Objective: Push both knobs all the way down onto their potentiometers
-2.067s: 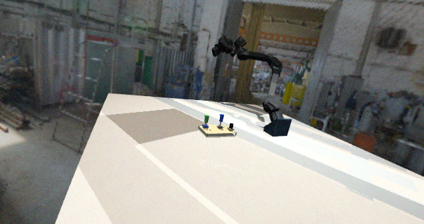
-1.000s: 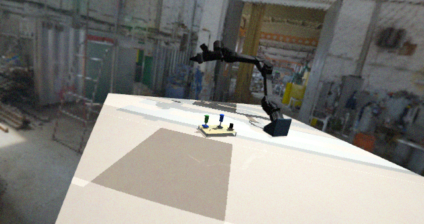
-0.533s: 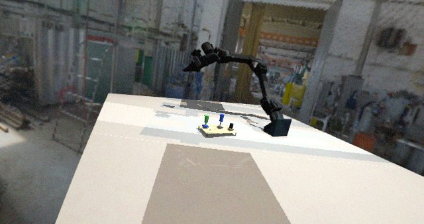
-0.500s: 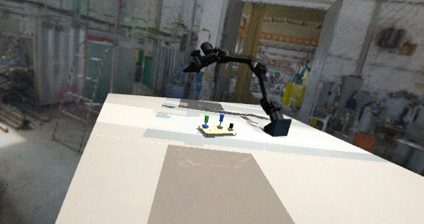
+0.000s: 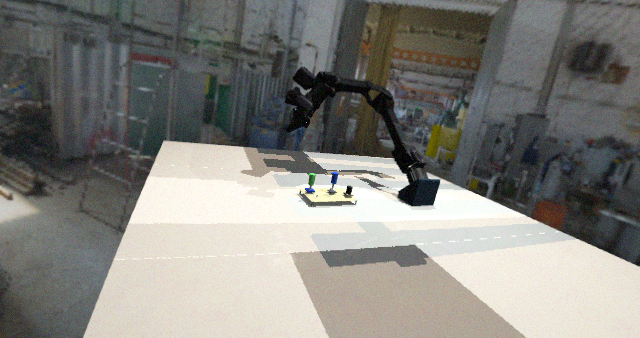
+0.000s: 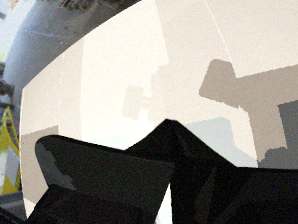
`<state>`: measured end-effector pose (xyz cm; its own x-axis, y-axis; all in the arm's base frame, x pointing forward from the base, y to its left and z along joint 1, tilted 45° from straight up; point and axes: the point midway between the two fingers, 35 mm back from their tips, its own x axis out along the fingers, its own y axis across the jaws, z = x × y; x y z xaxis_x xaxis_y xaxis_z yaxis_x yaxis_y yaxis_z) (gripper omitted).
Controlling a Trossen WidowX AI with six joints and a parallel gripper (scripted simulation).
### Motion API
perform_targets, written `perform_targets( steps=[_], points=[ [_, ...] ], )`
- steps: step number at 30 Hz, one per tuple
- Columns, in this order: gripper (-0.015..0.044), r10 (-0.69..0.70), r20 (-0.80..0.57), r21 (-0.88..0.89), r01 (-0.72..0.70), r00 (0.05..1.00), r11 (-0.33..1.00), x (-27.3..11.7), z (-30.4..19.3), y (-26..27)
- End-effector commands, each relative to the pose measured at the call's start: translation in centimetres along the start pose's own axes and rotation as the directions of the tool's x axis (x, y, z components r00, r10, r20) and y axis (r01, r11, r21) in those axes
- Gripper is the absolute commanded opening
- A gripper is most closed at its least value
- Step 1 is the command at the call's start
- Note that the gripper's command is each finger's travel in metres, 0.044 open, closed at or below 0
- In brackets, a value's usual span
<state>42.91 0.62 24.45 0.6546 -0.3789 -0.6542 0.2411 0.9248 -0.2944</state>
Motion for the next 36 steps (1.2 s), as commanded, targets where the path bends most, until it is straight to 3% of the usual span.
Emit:
perform_targets(
  steps=[1, 15, 20, 36],
  points=[
    [0.0000, -0.017, -0.104, 0.025, 0.019, 0.994, 0.999, 0.8, -2.6, 2.0],
    [0.0000, -0.273, -0.428, -0.025, 0.291, 0.862, 0.956, 0.3, -14.4, 8.0],
    [0.0000, -0.398, -0.443, -0.083, 0.405, 0.803, 0.910, -0.7, -17.1, 8.7],
    [0.0000, -0.403, -0.442, -0.085, 0.410, 0.801, 0.908, 1.0, -18.1, 7.8]
  ],
)
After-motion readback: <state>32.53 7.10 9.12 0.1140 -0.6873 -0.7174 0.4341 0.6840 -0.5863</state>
